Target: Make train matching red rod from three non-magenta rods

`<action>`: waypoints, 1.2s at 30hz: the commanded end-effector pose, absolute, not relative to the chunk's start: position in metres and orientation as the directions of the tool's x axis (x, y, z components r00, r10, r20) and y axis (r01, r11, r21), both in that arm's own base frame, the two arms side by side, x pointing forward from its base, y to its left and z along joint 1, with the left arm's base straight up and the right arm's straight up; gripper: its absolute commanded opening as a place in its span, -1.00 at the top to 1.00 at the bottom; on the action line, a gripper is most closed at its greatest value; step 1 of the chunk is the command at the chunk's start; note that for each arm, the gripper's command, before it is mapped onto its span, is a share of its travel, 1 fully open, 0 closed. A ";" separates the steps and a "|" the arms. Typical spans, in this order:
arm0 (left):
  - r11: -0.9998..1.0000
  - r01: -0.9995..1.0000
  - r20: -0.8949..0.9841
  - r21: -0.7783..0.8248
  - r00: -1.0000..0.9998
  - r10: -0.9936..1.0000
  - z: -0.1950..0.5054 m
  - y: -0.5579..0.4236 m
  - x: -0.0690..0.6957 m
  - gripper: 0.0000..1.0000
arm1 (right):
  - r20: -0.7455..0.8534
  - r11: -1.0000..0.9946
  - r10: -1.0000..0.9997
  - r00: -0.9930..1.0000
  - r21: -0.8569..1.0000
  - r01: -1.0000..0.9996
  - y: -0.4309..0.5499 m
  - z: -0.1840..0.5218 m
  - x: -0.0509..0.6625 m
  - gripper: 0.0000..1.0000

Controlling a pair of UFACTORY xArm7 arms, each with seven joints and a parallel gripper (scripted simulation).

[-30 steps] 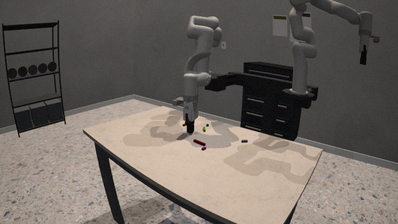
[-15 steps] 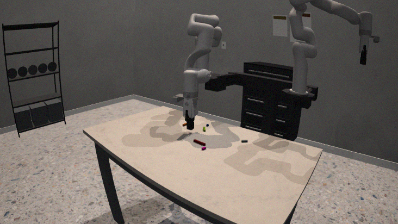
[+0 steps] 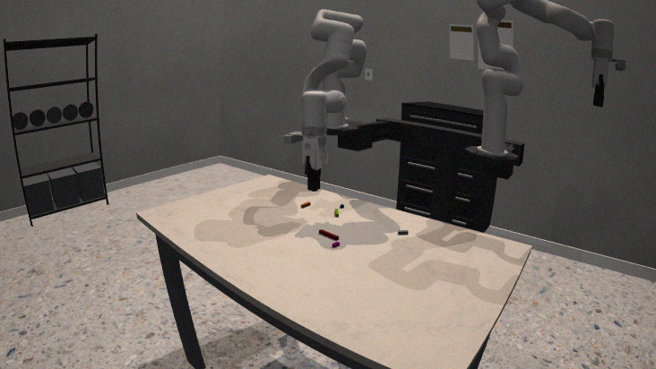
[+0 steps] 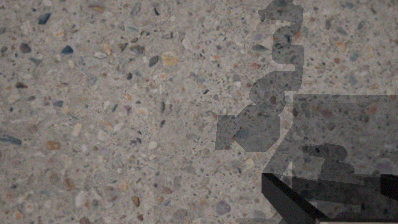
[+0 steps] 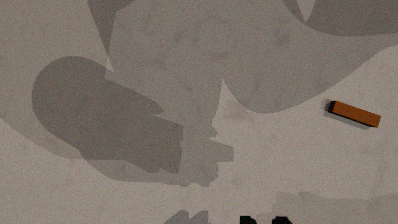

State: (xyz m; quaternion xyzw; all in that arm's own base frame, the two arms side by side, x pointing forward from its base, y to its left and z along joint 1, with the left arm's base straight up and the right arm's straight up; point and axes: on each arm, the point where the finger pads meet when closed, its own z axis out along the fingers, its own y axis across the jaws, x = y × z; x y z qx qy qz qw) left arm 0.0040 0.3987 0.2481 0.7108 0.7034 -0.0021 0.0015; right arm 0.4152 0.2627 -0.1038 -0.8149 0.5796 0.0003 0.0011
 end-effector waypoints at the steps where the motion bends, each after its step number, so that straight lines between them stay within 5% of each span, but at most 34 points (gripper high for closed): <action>1: -0.010 1.000 0.000 0.000 0.010 1.000 0.250 0.400 0.004 -1.00 | -0.001 -0.328 -0.945 0.328 -0.004 -0.945 0.263 -0.096 0.416 0.89; 36: -0.010 1.000 0.000 0.000 0.010 1.000 0.250 0.400 0.004 -1.00 | -0.002 -0.368 -0.930 0.368 -0.004 -0.930 0.388 -0.096 0.281 0.89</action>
